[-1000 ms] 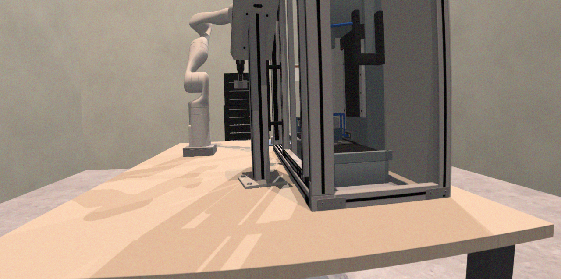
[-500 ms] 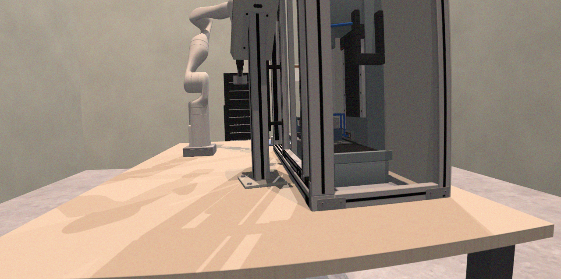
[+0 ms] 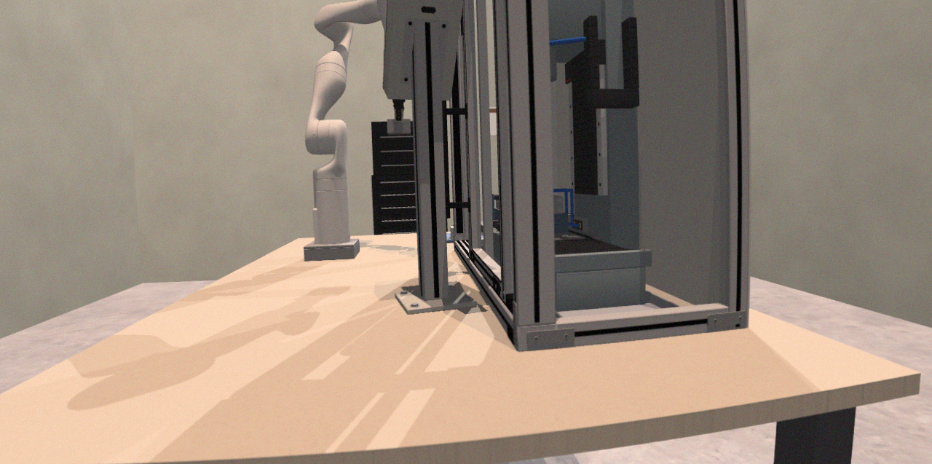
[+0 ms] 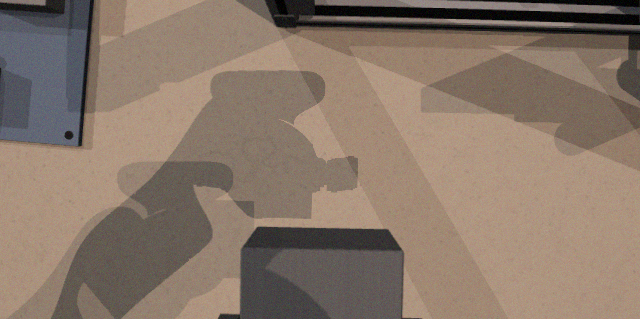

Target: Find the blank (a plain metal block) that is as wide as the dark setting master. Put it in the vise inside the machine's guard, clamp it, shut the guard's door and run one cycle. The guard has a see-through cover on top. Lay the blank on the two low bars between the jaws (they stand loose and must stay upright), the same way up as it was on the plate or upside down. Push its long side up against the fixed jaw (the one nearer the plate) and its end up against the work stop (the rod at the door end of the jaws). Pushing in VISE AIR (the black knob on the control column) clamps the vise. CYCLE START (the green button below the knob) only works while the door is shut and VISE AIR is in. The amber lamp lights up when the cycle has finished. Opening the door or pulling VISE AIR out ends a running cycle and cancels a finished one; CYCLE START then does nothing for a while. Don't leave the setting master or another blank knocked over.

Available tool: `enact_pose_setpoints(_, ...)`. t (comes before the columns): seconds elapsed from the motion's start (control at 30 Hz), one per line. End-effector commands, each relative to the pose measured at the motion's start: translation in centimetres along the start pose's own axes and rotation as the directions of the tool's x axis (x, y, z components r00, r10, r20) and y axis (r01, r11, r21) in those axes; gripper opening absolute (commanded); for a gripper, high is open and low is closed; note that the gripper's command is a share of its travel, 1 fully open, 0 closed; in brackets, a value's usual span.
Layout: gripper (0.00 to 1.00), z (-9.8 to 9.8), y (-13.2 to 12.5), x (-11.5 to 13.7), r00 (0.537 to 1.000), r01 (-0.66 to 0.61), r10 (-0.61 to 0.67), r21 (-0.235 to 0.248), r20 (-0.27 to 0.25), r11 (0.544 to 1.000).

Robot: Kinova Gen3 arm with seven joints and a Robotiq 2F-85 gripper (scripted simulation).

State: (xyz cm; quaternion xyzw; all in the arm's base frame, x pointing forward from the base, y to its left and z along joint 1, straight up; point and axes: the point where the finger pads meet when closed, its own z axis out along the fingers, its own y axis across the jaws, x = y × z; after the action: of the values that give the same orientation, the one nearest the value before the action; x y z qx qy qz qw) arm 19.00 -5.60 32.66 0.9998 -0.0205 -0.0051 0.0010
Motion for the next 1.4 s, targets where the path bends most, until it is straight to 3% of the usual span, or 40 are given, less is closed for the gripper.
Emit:
enact_pose_setpoints(0.0, 0.1, -1.1, 2.5, 0.3, 1.0, 0.003, -0.003, 0.006, -0.011, 1.0)
enact_pose_setpoints(0.37, 0.1, -1.1, 2.5, 0.3, 1.0, 0.003, -0.003, 0.006, -0.011, 1.0)
enact_pose_setpoints(0.53, 0.1, -2.9, 6.7, 0.5, 1.0, 0.003, -0.003, 0.006, -0.011, 1.0)
enact_pose_setpoints(0.93, 0.1, -2.9, 6.7, 0.5, 1.0, 0.003, -0.003, 0.006, -0.011, 1.0)
enact_pose_setpoints(1.1, 0.1, -4.8, 11.2, 0.7, 1.0, 0.003, -0.003, 0.005, -0.011, 1.0)
enact_pose_setpoints(1.37, 0.1, -4.8, 11.2, 0.7, 1.0, 0.003, -0.003, 0.005, -0.011, 1.0)
